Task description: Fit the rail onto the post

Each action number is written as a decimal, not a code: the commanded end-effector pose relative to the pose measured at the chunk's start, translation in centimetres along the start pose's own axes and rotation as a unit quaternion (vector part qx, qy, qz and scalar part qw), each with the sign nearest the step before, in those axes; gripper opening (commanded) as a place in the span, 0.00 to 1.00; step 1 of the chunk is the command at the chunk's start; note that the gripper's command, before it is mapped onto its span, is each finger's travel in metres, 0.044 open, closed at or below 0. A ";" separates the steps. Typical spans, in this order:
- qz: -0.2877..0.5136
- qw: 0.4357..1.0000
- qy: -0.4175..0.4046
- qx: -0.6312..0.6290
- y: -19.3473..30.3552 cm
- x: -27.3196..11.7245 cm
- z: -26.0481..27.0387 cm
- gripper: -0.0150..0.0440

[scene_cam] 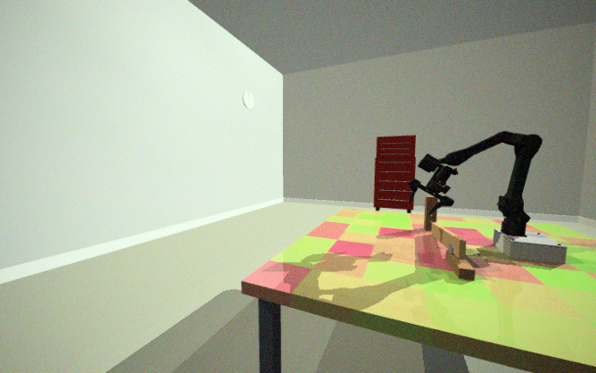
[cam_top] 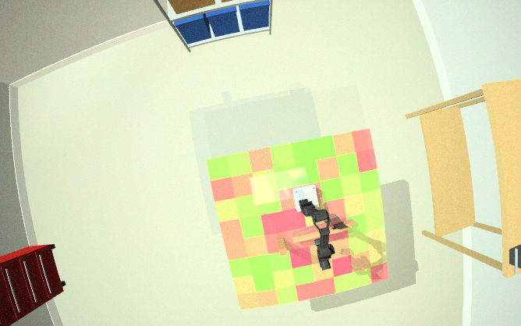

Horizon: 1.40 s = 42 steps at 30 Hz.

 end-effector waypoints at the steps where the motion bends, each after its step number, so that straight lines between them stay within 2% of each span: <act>1: 0.048 0.989 -0.143 -0.008 4.1 0.8 4.6 1.00; 4: 0.058 0.967 -0.246 -0.013 6.1 0.5 8.2 1.00; 6: 0.058 0.961 -0.270 -0.015 6.5 0.3 9.0 1.00; 15: 0.058 0.961 -0.270 -0.015 6.1 0.4 9.0 1.00; 42: 0.057 0.961 -0.270 -0.015 6.7 4.2 11.1 1.00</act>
Point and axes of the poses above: the point midway between the two fingers, 35 mm back from their tips, its own x axis out along the fingers, its own z axis across the jaws, y = z × x, the point moved 2 cm from there along -x, back along the fingers, and after that the axes turned 8 degrees about -x, right-handed, at the moved point
